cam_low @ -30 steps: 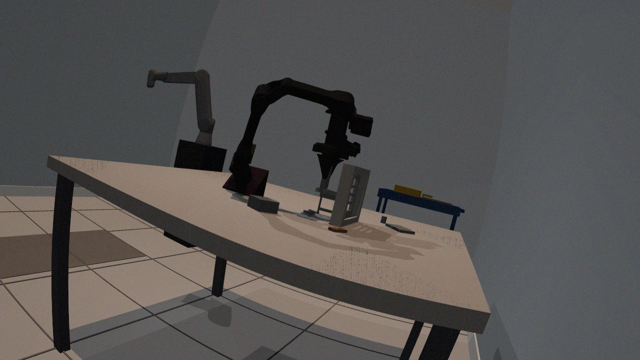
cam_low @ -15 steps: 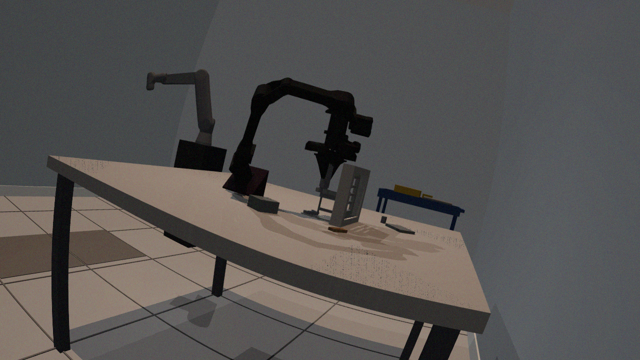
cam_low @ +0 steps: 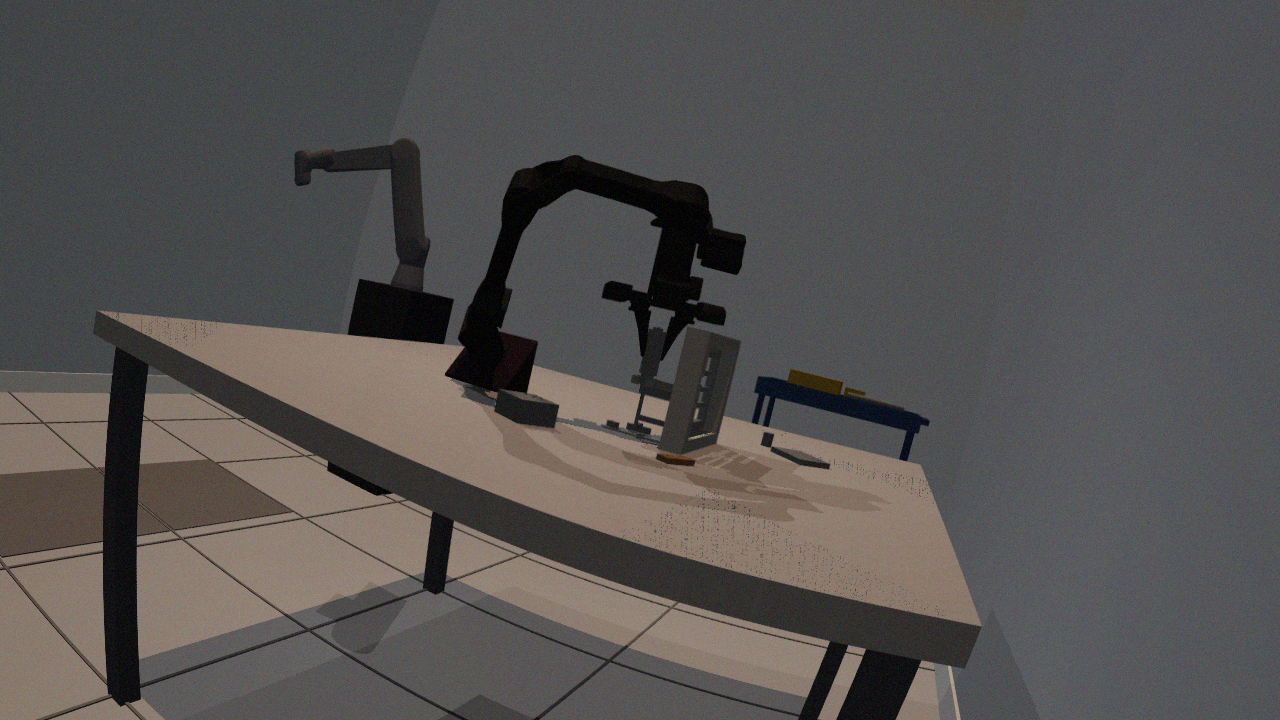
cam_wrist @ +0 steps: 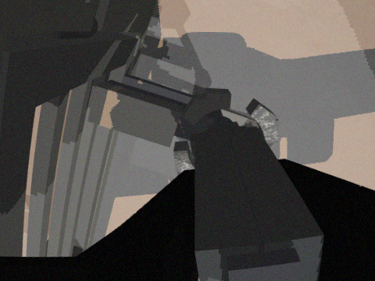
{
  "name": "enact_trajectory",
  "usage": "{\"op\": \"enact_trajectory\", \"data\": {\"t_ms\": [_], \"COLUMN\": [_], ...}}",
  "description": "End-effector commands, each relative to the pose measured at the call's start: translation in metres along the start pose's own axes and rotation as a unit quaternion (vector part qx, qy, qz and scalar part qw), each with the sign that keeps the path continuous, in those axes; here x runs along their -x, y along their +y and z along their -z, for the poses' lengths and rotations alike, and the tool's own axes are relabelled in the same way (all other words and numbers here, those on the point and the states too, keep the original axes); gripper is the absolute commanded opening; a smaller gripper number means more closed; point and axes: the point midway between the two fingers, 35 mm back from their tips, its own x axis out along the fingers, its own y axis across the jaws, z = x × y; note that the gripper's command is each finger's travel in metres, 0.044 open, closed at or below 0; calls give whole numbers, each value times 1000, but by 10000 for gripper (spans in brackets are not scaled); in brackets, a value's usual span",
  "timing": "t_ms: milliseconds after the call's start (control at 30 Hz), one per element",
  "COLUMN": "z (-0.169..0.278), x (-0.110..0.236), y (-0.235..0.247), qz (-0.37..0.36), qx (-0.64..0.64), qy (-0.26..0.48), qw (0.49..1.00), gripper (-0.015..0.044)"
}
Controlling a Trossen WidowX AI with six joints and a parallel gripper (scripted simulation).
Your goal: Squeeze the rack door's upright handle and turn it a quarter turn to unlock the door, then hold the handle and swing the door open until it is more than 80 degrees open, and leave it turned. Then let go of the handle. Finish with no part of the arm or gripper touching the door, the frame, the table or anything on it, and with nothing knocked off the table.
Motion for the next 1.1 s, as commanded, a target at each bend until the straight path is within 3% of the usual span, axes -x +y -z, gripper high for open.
{"op": "enact_trajectory", "data": {"t_ms": [0, 433, 1067], "z": [0, 0, 0], "x": [-2, -2, -2], "y": [0, 0, 0], "qz": [2, 3, 3], "qx": [-90, -384, -387], "qy": [2, 1, 1], "qw": [996, 923, 922], "gripper": [25, 25, 25]}}
